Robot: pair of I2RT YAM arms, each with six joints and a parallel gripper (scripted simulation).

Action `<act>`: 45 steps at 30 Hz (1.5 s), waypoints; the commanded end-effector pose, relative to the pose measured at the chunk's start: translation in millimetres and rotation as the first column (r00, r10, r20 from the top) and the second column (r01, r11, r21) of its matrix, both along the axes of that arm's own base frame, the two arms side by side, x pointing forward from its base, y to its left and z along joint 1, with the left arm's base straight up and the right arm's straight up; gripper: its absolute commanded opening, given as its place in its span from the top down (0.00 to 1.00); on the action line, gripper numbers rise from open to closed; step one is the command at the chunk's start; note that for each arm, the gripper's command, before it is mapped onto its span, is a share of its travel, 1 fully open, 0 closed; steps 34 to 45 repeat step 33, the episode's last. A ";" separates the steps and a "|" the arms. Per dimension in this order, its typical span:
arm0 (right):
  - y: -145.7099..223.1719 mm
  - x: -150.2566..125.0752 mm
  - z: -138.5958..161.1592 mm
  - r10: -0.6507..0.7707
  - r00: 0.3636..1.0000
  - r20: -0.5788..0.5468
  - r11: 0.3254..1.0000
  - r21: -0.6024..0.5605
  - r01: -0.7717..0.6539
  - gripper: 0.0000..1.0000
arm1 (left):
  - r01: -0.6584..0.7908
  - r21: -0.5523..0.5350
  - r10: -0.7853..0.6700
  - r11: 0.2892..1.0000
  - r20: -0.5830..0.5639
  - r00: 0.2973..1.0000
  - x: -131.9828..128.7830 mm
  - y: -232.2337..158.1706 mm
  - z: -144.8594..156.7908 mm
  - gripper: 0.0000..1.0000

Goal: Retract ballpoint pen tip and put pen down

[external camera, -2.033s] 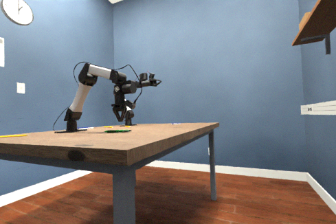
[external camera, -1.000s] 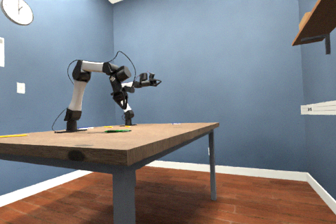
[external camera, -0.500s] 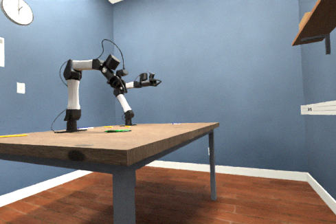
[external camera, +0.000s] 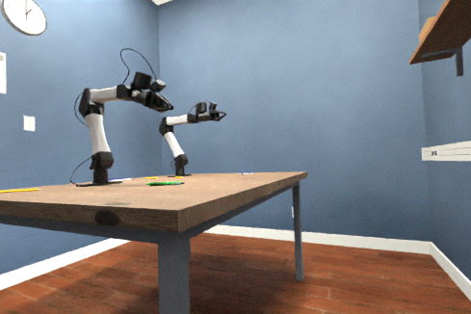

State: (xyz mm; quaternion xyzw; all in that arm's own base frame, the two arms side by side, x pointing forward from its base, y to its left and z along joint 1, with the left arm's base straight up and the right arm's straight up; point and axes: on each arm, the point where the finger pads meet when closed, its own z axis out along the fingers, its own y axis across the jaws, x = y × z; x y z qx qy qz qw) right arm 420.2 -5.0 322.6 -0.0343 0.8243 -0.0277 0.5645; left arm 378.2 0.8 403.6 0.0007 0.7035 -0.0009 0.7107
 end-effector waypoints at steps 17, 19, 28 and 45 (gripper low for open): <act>6.1 -36.3 73.8 -0.040 0.925 0.378 0.994 0.107 -0.001 0.72 | -0.001 0.008 0.000 1.000 0.088 0.996 -3.1 -0.9 29.3 0.99; 0.2 -35.8 76.3 -0.041 0.932 0.360 0.997 0.078 0.014 0.72 | -0.001 0.008 0.000 1.000 0.088 0.996 -3.1 -0.9 29.3 0.99; 3.0 -42.9 97.6 -0.025 0.912 0.410 0.997 0.073 -0.006 0.72 | -0.001 0.008 0.000 1.000 0.088 0.996 -3.1 -0.9 29.3 0.99; 3.0 -42.9 97.6 -0.025 0.912 0.410 0.997 0.073 -0.006 0.72 | -0.001 0.008 0.000 1.000 0.088 0.996 -3.1 -0.9 29.3 0.99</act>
